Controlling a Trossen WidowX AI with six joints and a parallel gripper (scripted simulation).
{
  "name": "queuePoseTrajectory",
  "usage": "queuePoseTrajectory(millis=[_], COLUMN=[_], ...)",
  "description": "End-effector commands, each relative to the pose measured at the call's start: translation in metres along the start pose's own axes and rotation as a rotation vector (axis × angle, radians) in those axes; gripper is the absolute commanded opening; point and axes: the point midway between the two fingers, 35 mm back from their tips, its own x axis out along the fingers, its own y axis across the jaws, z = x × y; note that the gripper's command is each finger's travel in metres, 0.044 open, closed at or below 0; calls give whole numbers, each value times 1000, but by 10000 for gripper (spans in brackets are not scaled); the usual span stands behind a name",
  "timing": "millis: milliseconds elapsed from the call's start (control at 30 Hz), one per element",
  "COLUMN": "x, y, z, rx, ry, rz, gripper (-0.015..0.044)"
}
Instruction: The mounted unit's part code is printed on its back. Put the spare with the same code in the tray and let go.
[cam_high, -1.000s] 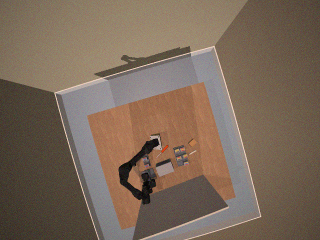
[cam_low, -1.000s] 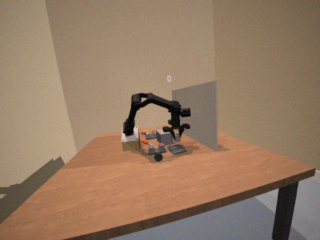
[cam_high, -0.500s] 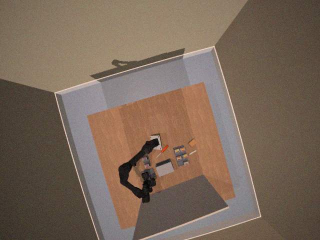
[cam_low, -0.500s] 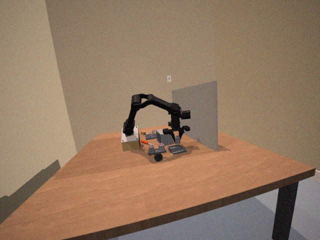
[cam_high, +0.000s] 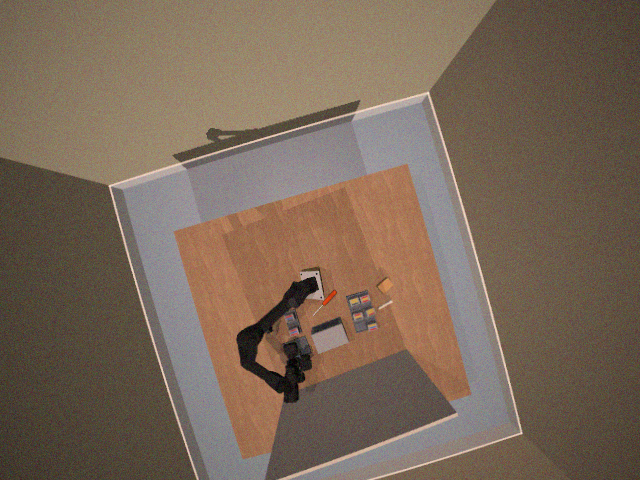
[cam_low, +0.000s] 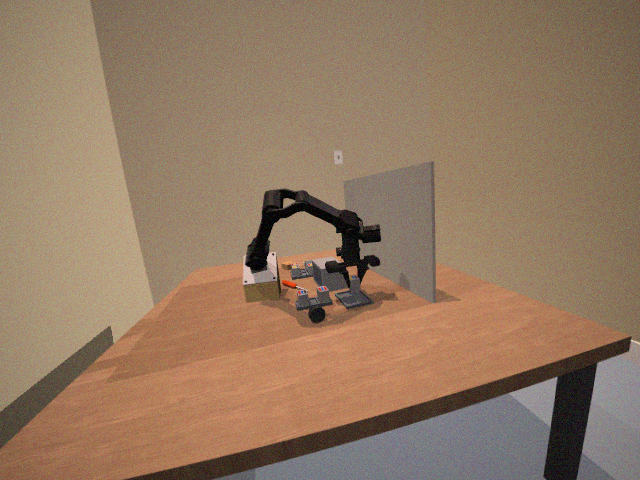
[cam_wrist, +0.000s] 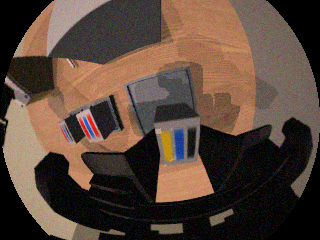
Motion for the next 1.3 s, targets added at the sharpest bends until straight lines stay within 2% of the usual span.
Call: queuePoseTrajectory(millis=[0, 933, 1267], x=[6, 27, 25], y=[3, 8, 6], z=[2, 1, -1], rx=[-11, -12, -2], ry=[1, 8, 8], rz=[7, 8, 3], gripper=[0, 0, 263])
